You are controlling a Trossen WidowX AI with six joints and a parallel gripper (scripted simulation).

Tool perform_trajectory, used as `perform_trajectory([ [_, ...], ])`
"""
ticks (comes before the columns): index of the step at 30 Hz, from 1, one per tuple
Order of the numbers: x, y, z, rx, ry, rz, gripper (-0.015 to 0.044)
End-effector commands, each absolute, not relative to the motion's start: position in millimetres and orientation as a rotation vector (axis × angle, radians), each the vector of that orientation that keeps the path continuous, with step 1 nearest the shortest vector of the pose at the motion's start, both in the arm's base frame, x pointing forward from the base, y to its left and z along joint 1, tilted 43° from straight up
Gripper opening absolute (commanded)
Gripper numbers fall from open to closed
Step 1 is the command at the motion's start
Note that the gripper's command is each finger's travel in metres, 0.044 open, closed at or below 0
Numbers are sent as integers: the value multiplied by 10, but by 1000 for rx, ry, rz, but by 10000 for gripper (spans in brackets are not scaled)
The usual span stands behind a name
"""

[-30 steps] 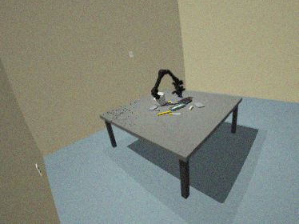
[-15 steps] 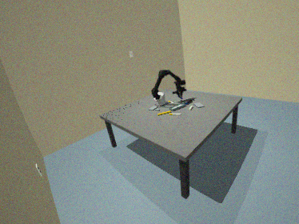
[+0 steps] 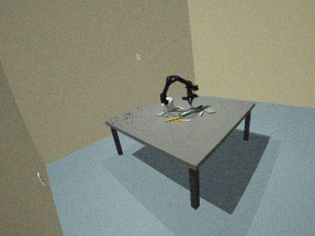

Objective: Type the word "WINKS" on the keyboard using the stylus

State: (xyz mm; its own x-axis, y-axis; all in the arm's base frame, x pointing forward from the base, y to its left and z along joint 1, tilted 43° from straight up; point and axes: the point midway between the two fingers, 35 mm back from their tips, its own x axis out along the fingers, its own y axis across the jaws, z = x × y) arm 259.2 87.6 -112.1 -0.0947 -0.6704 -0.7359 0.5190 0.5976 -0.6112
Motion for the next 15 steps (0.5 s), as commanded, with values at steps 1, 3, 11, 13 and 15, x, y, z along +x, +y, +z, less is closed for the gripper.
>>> perform_trajectory([
  [1, 2708, 802, -985, -57, 1404, -1024, 0],
  [3, 2747, 754, -926, -14, 1430, -1042, 0],
  [11, 2886, 545, -671, 165, 1526, -1103, 0],
  [13, 2917, 488, -603, 213, 1547, -1116, 0],
  [15, 2945, 429, -533, 261, 1567, -1128, 0],
])
